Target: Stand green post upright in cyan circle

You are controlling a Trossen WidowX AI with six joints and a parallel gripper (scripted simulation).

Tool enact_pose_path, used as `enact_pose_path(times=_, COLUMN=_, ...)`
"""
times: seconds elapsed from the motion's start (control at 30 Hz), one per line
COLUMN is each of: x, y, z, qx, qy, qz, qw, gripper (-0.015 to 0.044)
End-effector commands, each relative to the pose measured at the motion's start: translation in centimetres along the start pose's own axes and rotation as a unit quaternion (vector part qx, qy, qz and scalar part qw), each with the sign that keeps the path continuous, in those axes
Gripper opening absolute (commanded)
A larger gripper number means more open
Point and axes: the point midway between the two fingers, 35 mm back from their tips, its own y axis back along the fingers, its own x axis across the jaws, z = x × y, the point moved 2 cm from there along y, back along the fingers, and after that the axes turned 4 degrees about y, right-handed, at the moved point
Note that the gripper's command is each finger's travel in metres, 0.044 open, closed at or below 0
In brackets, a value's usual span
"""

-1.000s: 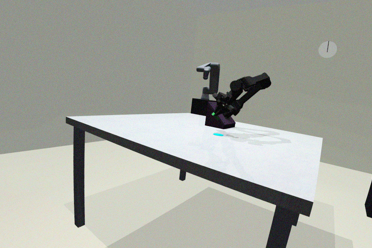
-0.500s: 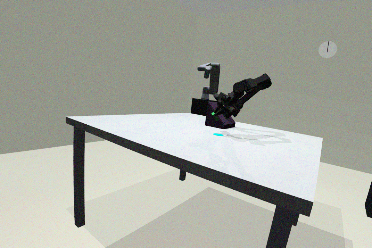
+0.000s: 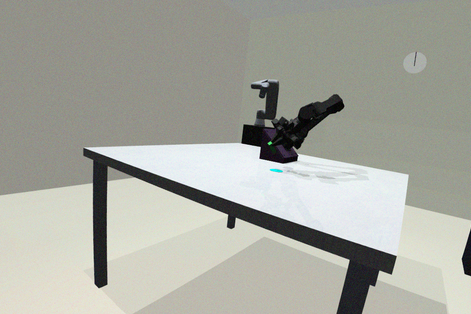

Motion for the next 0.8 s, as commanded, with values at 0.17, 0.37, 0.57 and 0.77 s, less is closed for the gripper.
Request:
enact_pose_path(times=0.17, x=0.05, y=-0.01, z=-0.3, qx=-0.027, qy=-0.008, qz=-0.006, qw=1.0, gripper=0.0023)
enact_pose_path(times=0.37, x=0.14, y=0.1, z=-0.34, qx=-0.047, qy=-0.013, qz=-0.008, qw=0.999, gripper=0.0023)
enact_pose_path(times=0.57, x=0.22, y=0.23, z=-0.39, qx=-0.067, qy=-0.018, qz=-0.009, qw=0.998, gripper=0.0023)
enact_pose_path(times=0.77, x=0.31, y=0.38, z=-0.44, qx=-0.088, qy=-0.025, qz=-0.009, qw=0.996, gripper=0.0023)
